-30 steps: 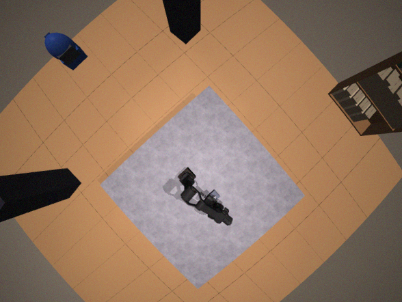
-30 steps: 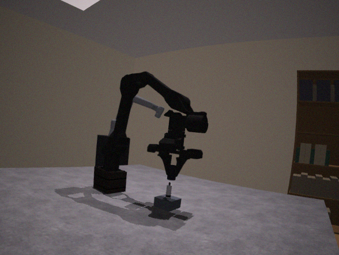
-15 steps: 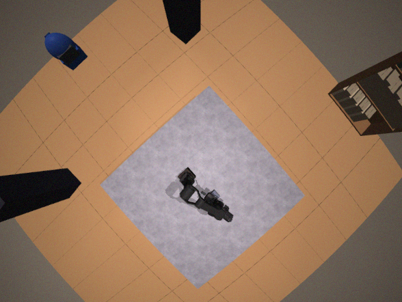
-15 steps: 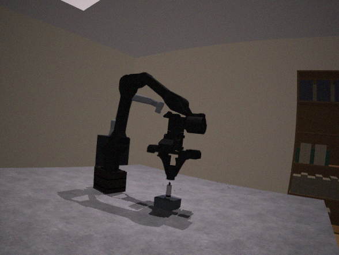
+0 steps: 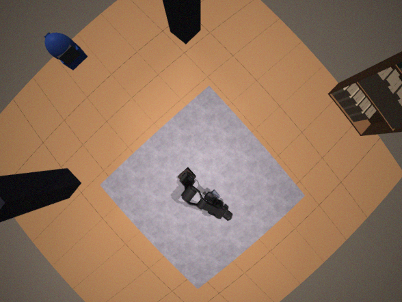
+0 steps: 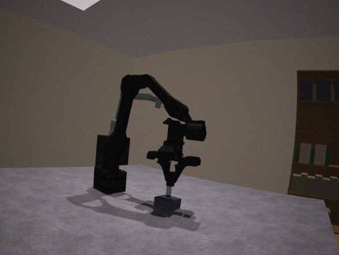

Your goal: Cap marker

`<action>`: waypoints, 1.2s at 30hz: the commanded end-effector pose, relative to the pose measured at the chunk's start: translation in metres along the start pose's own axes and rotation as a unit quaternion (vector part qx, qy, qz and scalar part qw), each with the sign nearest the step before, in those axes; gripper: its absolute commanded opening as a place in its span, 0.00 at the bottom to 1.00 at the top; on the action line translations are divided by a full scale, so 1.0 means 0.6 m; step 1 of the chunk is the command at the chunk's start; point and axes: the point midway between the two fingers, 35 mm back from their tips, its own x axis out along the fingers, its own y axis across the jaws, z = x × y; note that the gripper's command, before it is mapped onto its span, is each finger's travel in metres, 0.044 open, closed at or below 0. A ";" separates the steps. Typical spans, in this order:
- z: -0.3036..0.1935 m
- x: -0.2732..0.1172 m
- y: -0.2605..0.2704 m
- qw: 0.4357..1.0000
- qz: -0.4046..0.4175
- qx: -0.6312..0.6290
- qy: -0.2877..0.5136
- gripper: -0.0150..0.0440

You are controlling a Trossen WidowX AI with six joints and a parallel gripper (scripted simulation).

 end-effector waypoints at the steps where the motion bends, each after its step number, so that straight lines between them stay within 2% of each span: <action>1: 0.001 0.010 -0.002 1.000 -0.001 0.002 -0.001 0.25; 22: 0.001 0.048 -0.004 1.000 -0.001 0.002 -0.001 0.25; 36: 0.000 0.047 -0.004 1.000 -0.001 0.000 0.000 0.88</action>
